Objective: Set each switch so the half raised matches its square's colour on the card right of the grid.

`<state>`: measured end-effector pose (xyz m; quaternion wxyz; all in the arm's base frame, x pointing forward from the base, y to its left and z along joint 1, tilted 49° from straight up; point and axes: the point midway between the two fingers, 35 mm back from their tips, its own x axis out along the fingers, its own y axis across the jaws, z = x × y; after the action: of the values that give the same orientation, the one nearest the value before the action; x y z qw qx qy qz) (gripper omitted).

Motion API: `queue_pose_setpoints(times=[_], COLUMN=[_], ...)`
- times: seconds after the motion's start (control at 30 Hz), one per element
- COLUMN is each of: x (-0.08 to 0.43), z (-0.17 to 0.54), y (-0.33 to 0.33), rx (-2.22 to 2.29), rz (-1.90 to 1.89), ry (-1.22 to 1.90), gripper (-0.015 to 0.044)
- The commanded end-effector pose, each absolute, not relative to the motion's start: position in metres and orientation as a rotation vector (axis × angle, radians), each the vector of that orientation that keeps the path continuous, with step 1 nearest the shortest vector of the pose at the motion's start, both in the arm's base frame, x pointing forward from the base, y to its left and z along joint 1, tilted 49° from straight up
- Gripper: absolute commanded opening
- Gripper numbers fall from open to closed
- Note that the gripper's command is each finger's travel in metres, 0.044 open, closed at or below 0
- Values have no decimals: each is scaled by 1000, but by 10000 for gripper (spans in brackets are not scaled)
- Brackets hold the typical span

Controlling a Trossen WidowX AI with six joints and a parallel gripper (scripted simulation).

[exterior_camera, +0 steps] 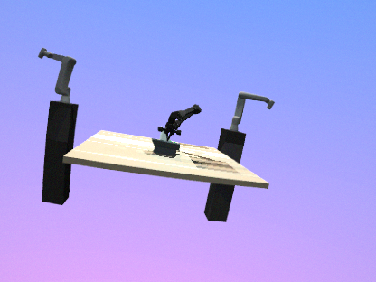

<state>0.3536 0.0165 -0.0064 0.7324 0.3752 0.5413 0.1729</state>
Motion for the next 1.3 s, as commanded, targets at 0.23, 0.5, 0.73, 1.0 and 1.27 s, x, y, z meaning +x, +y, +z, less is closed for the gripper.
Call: queue_pose_setpoints(times=[0.23, 0.5, 0.73, 1.0, 1.27], x=[353, 353, 353, 354, 354], z=[-8, -8, -9, -9, -10], y=[16, 17, 17, 18, 19], rx=[829, 829, 829, 829, 829], rz=[374, 374, 375, 375, 375], ry=[1195, 1195, 1195, 1195, 1195], gripper=[0, 0, 0, 0, 0])
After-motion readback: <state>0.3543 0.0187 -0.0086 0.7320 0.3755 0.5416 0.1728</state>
